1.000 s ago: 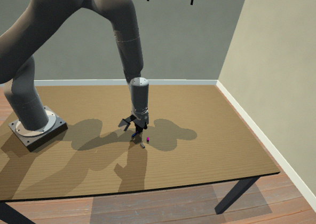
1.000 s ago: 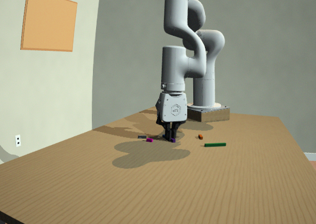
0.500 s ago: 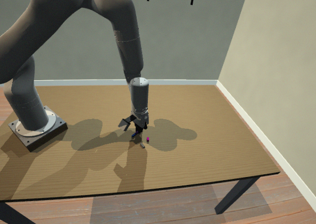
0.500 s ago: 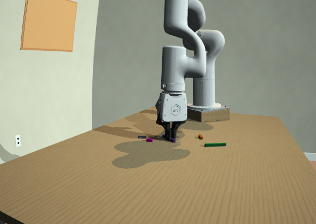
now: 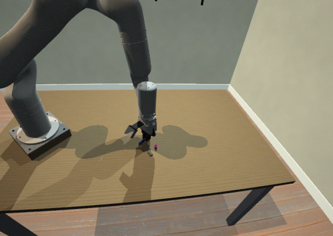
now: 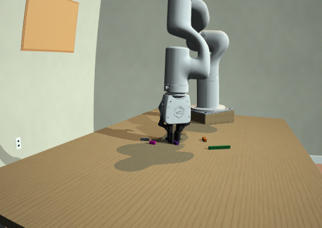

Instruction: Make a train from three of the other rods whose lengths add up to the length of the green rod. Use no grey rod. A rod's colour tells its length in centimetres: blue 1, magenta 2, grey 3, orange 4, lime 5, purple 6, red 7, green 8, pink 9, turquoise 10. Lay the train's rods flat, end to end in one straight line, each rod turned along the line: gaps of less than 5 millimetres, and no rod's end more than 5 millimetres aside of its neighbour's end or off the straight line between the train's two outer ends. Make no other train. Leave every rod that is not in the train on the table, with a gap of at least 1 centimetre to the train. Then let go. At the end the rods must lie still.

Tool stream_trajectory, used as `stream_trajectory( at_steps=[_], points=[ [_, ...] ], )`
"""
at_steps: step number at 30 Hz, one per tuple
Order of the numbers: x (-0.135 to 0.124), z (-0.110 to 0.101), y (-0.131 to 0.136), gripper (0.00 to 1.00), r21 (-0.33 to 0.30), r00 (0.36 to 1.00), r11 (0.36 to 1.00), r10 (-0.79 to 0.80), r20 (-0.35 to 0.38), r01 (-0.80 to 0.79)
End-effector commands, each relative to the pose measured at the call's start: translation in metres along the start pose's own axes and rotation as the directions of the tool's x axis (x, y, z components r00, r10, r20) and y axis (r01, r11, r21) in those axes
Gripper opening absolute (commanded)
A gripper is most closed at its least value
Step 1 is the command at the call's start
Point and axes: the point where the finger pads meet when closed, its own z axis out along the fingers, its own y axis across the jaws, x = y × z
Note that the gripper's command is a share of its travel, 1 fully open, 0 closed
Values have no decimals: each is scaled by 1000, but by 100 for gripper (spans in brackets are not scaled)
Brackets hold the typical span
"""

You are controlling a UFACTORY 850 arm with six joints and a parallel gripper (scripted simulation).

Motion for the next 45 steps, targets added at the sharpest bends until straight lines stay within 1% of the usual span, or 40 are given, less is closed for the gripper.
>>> stream_trajectory(
  at_steps=[1,2,14,18,23,29,31,37,40,44,45],
  points=[
    [-1,-1,-1,20,1,1000,1000,0,1,0],
    [-1,-1,-1,24,1,1000,1000,0,1,0],
    [-1,-1,-1,24,1,1000,1000,0,1,0],
    [-1,-6,-1,24,1,1000,1000,0,1,0],
    [-1,-24,-1,24,1,1000,1000,0,1,0],
    [-1,-56,-1,24,1,1000,1000,0,1,0],
    [-1,-56,-1,24,1,1000,1000,0,1,0],
    [-1,-83,-1,24,1,1000,1000,0,1,0],
    [-1,-89,-1,24,1,1000,1000,0,1,0],
    [-1,-91,-1,24,1,1000,1000,0,1,0],
    [-1,-91,-1,100,1,1000,1000,0,1,0]
  ],
)
